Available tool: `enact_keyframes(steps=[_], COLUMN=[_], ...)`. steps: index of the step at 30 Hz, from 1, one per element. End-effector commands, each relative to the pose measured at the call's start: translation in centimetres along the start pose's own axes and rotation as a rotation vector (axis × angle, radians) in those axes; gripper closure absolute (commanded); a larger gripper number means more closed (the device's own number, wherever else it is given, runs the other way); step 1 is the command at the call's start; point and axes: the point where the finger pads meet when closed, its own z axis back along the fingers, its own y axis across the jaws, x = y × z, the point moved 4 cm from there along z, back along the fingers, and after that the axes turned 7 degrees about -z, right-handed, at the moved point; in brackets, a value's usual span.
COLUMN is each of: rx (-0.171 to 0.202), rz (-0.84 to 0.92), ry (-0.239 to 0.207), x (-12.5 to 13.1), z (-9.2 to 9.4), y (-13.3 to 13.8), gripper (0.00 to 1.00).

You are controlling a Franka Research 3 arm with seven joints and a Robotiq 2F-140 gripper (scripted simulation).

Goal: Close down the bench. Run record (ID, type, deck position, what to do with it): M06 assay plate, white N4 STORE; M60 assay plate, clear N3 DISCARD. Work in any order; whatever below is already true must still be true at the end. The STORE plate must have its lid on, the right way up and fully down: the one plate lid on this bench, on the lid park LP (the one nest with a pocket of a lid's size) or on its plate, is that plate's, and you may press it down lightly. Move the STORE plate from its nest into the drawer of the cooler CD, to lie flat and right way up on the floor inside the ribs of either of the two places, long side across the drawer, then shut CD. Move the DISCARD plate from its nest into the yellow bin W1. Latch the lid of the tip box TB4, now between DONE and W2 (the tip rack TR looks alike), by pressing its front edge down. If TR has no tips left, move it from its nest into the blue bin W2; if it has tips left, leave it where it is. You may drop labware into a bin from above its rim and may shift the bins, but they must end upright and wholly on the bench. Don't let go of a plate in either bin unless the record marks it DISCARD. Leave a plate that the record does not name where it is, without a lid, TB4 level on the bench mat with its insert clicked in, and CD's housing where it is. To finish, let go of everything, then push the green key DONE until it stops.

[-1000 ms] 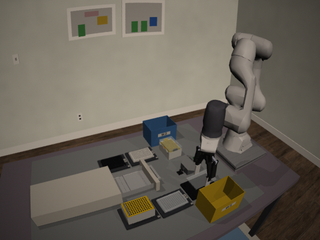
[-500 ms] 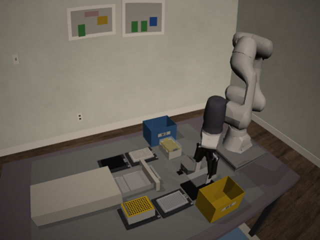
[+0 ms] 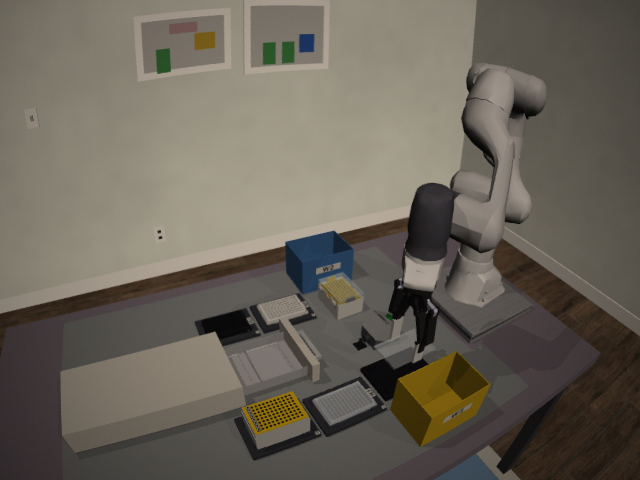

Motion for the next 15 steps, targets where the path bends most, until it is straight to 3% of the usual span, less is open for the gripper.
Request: enact_keyframes(steps=[1, 15], rx=[0.004, 0.004], rz=[-0.011, -0.011], ry=[-0.006, -0.006], x=[0.1, 0.1], z=[0.5, 2.1], y=[0.2, 0.2], gripper=[1.00, 1.00])
